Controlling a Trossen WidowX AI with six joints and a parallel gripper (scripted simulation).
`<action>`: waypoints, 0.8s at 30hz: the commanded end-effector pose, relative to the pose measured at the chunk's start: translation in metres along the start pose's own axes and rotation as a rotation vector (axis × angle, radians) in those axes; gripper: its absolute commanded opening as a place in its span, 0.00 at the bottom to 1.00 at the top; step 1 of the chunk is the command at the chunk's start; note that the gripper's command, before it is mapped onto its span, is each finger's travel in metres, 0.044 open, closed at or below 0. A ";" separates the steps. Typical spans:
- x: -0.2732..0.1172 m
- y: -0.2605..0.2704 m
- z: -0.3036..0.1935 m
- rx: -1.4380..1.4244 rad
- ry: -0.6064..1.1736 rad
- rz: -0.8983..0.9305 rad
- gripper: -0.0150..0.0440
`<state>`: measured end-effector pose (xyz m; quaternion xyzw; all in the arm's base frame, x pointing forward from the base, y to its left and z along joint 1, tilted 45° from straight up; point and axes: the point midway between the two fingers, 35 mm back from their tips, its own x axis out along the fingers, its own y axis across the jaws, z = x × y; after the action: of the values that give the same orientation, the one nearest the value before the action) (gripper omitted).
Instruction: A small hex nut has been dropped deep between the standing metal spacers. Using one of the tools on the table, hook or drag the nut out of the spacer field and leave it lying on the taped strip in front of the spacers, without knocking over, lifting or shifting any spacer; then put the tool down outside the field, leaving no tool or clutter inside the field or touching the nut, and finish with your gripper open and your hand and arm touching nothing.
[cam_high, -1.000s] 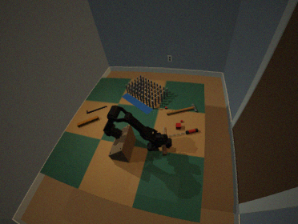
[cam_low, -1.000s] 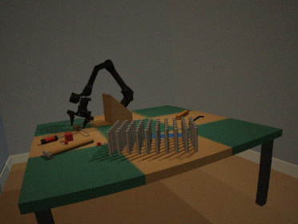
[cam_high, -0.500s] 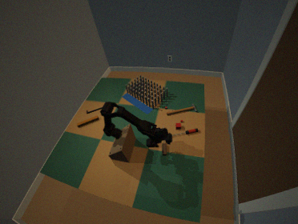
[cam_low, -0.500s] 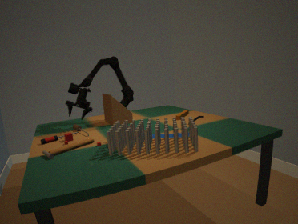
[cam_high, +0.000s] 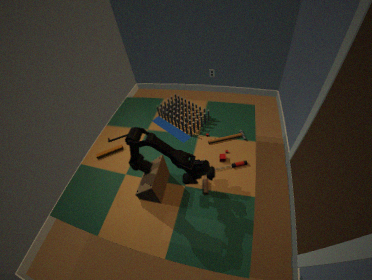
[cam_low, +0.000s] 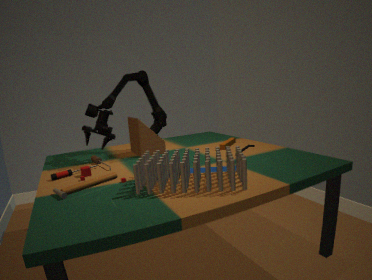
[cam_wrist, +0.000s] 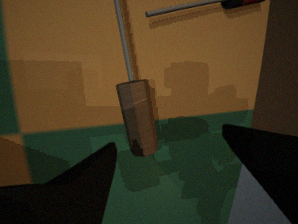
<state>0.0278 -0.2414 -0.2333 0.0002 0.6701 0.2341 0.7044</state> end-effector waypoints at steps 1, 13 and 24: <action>0.000 0.000 0.001 0.005 -0.005 0.001 1.00; 0.003 -0.004 -0.016 0.034 -0.414 0.141 1.00; 0.003 -0.004 -0.016 0.034 -0.414 0.141 0.73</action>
<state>0.0138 -0.2488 -0.2397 0.1080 0.5168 0.2657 0.8066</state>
